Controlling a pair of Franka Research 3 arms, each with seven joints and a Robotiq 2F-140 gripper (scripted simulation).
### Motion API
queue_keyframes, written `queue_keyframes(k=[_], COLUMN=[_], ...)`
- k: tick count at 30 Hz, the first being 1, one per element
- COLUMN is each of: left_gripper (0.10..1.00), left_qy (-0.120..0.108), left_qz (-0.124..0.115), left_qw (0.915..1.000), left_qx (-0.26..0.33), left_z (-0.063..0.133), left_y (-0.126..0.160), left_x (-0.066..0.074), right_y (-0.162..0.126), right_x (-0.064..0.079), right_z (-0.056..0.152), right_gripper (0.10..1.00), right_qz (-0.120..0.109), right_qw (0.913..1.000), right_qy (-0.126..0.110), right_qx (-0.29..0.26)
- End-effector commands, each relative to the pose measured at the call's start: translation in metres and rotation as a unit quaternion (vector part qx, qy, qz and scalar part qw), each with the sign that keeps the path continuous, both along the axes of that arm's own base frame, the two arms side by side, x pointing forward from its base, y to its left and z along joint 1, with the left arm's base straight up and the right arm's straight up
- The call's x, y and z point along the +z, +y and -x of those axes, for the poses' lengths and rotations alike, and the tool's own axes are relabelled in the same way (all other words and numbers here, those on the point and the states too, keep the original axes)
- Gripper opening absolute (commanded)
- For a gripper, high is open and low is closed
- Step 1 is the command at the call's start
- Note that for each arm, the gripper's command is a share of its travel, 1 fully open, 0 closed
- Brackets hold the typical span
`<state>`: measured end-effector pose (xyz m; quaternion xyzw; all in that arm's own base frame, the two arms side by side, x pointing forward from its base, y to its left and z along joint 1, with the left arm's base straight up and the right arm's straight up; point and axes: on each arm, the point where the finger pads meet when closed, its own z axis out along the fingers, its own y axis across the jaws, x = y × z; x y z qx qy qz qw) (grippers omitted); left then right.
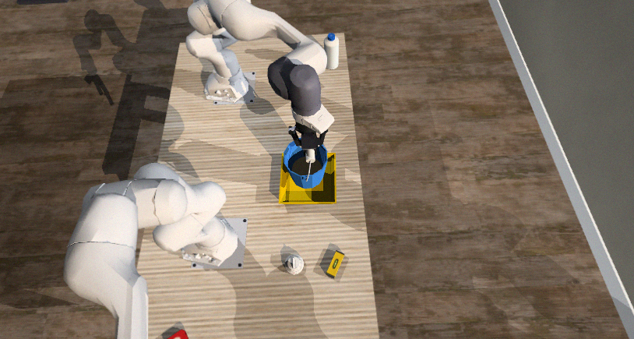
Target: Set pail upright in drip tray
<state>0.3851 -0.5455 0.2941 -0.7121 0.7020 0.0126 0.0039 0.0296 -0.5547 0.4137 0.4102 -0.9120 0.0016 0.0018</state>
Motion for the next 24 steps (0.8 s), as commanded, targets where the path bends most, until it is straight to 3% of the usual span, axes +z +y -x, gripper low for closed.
queue_keyframes(k=[1, 24], left_gripper=[0.099, 0.099], left_qy=[-0.006, -0.006], left_qz=[0.012, 0.012], left_qw=[0.9999, 0.9999], left_qx=[0.002, 0.002], left_z=[-0.001, -0.001], left_y=[-0.006, -0.006], left_x=[0.009, -0.009], right_y=[0.001, 0.001], right_x=[-0.001, -0.001], right_z=[0.0, 0.0], right_gripper=[1.0, 1.0], right_qz=[-0.002, -0.002], right_qw=[1.0, 1.0], right_qy=[-0.001, -0.001], right_qx=[-0.003, -0.003])
